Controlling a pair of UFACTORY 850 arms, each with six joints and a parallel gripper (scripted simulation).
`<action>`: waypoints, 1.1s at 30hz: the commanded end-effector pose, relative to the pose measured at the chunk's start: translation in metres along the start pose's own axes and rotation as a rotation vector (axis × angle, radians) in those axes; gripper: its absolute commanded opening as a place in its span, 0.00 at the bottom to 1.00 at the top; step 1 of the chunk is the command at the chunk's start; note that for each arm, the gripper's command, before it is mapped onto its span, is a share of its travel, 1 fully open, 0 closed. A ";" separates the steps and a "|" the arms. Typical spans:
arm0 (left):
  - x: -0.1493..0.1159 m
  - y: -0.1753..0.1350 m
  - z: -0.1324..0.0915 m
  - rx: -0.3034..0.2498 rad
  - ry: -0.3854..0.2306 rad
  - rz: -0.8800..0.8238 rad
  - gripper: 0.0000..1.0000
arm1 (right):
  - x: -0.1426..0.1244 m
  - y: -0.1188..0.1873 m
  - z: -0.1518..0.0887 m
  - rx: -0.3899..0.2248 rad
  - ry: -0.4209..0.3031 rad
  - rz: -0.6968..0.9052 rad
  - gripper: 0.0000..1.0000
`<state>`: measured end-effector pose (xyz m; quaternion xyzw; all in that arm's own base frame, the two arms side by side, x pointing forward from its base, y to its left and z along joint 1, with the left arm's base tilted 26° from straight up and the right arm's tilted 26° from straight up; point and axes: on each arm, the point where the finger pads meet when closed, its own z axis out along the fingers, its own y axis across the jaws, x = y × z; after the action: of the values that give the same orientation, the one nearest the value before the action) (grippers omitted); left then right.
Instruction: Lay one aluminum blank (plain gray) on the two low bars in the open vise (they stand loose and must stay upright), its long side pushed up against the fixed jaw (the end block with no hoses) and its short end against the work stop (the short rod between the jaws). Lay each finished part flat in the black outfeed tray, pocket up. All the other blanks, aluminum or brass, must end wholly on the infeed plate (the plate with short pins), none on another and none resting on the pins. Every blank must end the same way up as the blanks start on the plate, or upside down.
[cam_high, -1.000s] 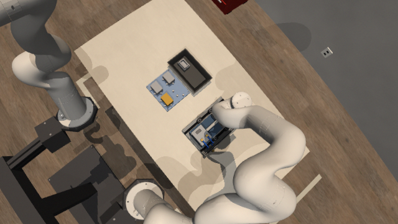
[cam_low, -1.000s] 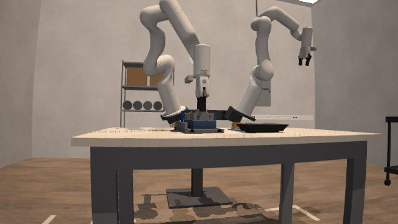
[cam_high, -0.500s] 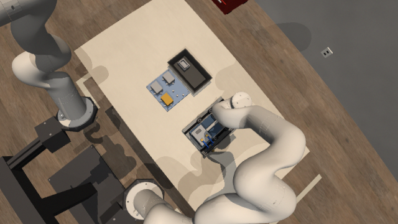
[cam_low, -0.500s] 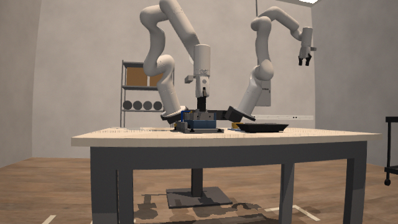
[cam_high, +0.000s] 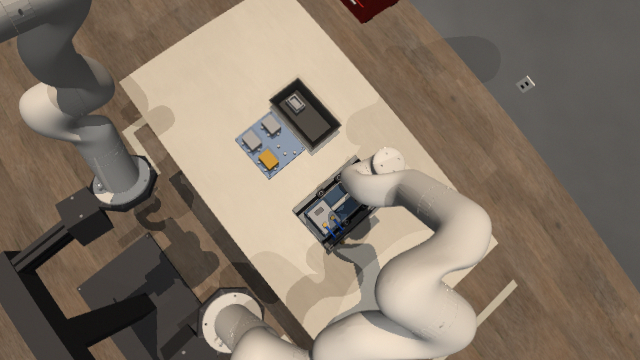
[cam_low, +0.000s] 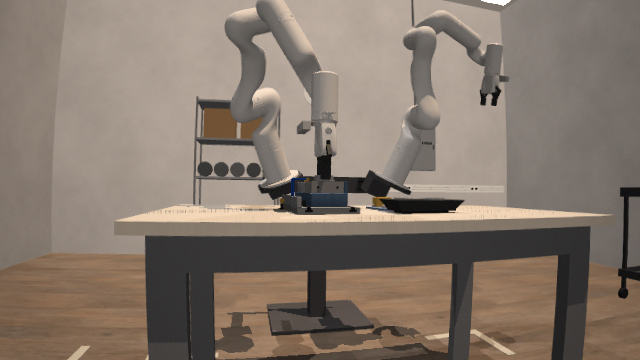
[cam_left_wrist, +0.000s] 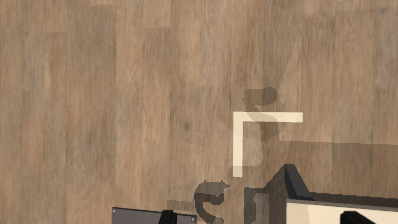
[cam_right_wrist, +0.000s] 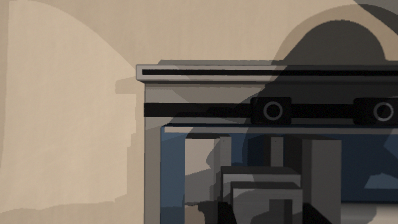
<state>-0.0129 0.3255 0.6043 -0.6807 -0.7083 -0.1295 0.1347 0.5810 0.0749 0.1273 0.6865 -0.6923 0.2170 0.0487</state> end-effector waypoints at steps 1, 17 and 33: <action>0.000 0.000 -0.001 0.000 0.002 0.000 1.00 | 0.000 -0.001 -0.003 0.002 -0.001 0.001 0.00; 0.000 0.000 -0.001 0.000 0.002 0.000 1.00 | 0.000 -0.001 -0.022 0.002 -0.001 0.001 0.00; 0.000 0.000 -0.001 0.000 0.002 0.000 1.00 | 0.000 -0.001 -0.044 0.002 -0.001 0.001 0.00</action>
<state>-0.0129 0.3255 0.6043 -0.6807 -0.7083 -0.1295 0.1347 0.5727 0.0885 0.1605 0.6865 -0.6923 0.2172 0.0484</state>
